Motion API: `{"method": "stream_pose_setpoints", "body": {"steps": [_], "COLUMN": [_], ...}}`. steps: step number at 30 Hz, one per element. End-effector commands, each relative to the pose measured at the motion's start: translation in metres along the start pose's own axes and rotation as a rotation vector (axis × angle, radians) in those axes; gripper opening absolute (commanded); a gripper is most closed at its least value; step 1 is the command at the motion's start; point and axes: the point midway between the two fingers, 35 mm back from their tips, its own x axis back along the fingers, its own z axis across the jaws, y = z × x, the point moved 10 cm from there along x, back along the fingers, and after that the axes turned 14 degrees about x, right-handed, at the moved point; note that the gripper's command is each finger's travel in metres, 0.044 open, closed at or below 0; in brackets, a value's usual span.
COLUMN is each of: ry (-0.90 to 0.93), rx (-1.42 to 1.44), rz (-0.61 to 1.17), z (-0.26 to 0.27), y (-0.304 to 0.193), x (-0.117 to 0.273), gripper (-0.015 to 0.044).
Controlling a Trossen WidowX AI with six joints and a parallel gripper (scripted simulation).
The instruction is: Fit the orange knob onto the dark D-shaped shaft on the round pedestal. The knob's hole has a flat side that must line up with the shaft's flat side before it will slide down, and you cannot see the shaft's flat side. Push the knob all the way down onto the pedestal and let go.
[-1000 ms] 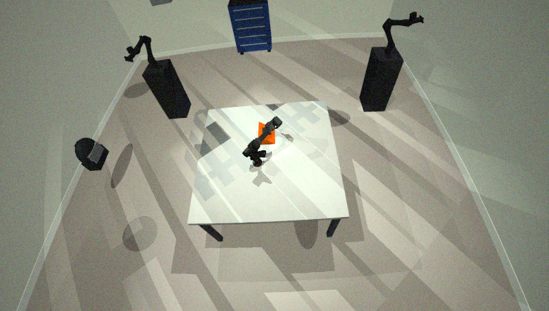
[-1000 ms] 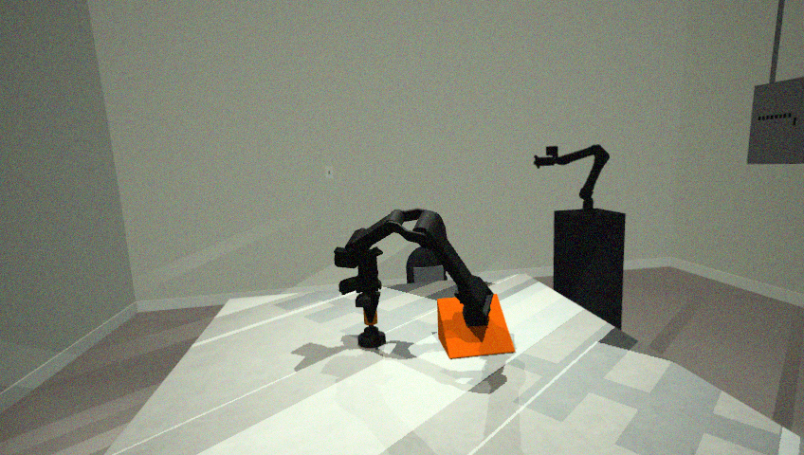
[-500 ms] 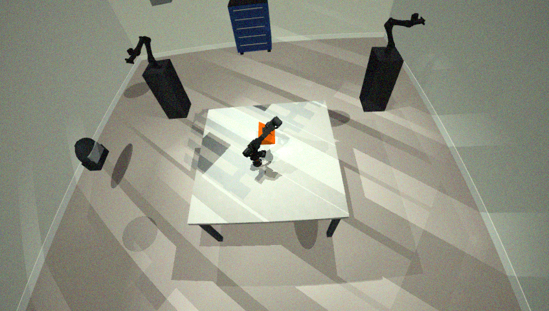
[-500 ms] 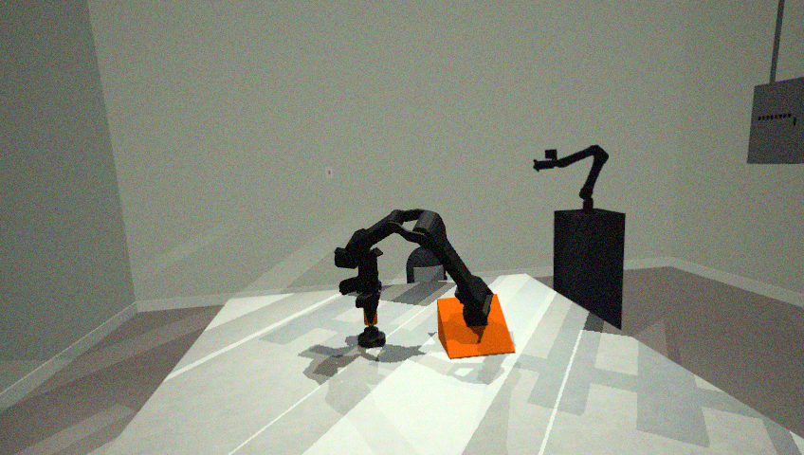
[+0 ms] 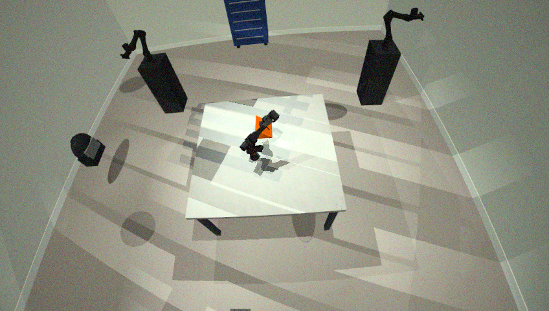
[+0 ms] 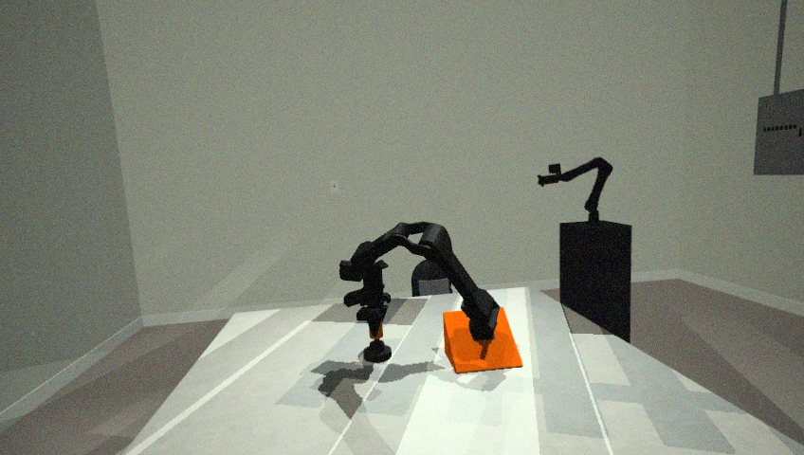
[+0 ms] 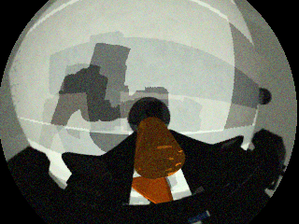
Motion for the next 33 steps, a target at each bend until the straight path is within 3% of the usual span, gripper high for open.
{"method": "stream_pose_setpoints", "body": {"steps": [1, 26, 33], "ry": [-0.002, -0.002, -0.002], "rx": [-0.064, -0.064, -0.263], "rz": [-0.006, -0.006, -0.006], "z": [-0.0007, -0.0008, -0.0018], "y": [0.0016, 0.0004, 0.0008], "x": [0.0021, 0.0018, 0.0028], "gripper": [0.0000, 0.0000, 0.0000]}}
